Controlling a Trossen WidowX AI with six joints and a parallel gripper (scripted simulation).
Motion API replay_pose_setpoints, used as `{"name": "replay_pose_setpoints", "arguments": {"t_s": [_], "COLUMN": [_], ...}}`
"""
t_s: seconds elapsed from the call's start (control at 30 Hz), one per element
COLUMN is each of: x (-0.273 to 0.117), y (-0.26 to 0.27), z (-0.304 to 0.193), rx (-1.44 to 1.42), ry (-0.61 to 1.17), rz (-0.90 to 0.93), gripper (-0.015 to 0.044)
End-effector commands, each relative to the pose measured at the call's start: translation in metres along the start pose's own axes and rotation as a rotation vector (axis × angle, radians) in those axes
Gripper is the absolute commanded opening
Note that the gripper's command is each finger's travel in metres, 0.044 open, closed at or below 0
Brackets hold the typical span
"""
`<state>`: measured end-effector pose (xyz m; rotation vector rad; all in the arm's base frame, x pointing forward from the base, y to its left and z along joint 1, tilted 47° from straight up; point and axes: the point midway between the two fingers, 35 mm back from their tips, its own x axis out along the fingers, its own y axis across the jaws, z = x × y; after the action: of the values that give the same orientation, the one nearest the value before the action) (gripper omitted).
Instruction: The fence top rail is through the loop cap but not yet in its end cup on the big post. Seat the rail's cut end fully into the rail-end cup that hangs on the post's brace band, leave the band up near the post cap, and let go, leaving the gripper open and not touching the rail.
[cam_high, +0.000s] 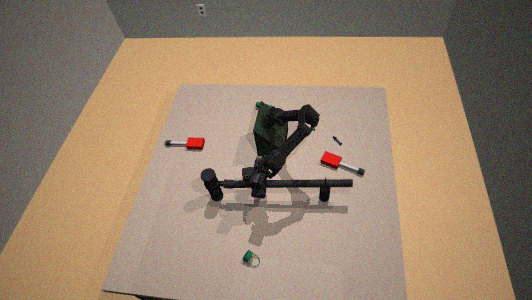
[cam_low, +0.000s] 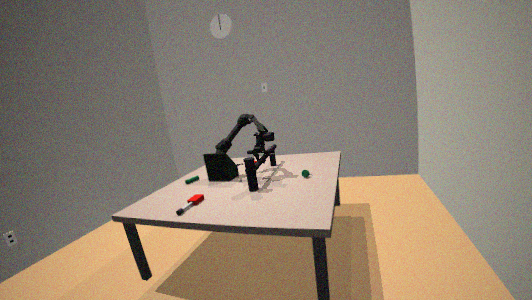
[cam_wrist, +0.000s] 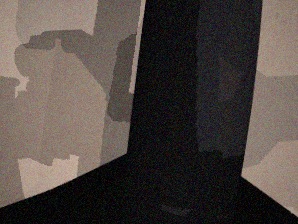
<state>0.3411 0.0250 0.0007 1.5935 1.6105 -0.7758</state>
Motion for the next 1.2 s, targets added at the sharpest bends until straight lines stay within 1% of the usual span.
{"name": "replay_pose_setpoints", "arguments": {"t_s": [0.0,0.37,1.17], "x": [-0.006,0.000,-0.002], "y": [0.000,0.000,0.002], "z": [0.005,0.001,0.021], "rx": [0.002,0.000,-0.001], "ry": [-0.012,0.000,-0.001], "rz": [0.008,0.000,0.000], "gripper": [0.0000,0.0000,0.0000]}}
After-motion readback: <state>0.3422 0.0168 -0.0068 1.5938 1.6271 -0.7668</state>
